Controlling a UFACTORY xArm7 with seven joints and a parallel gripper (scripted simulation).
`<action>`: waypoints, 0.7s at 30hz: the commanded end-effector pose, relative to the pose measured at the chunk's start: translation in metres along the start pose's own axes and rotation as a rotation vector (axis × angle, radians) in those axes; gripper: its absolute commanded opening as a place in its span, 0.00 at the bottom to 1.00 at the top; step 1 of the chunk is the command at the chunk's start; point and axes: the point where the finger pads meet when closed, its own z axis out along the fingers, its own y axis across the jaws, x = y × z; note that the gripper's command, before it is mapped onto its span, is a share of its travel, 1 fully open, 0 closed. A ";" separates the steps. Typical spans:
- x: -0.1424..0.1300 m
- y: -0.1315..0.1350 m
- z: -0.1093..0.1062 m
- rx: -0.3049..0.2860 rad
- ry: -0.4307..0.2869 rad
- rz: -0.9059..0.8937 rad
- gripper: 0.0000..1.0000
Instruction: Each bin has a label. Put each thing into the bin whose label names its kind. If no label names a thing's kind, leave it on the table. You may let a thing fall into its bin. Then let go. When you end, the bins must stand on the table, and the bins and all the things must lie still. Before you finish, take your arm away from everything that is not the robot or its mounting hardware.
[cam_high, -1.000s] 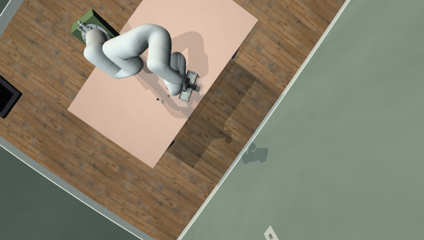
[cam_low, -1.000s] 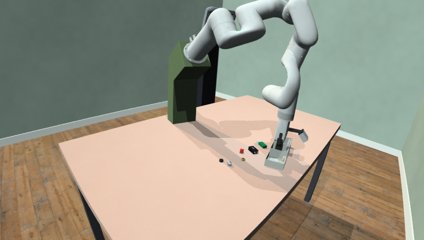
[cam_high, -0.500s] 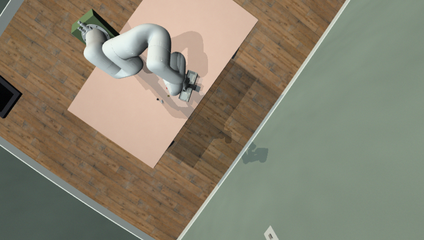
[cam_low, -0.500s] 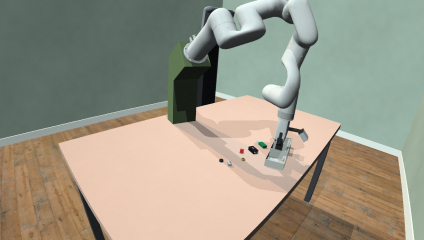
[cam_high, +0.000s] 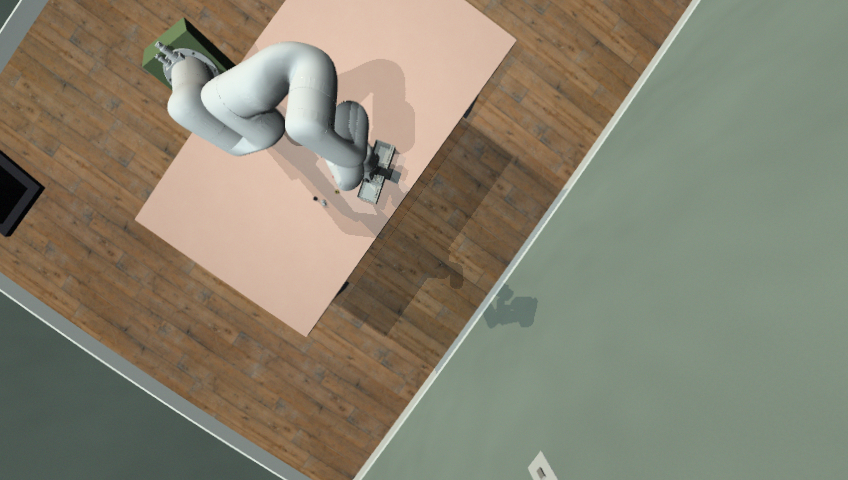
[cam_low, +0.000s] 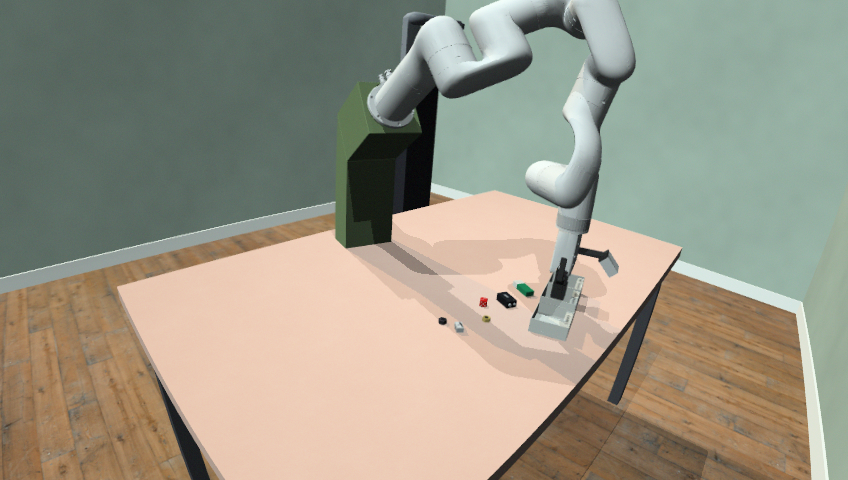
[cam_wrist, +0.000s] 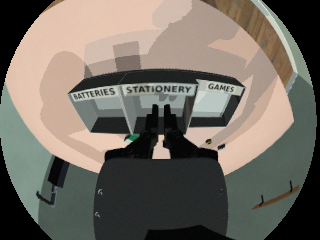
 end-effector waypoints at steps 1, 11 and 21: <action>0.001 0.000 -0.005 0.001 0.001 0.000 0.07; 0.001 0.000 -0.034 0.001 0.001 0.000 0.07; 0.001 -0.010 -0.041 0.001 0.001 0.000 0.07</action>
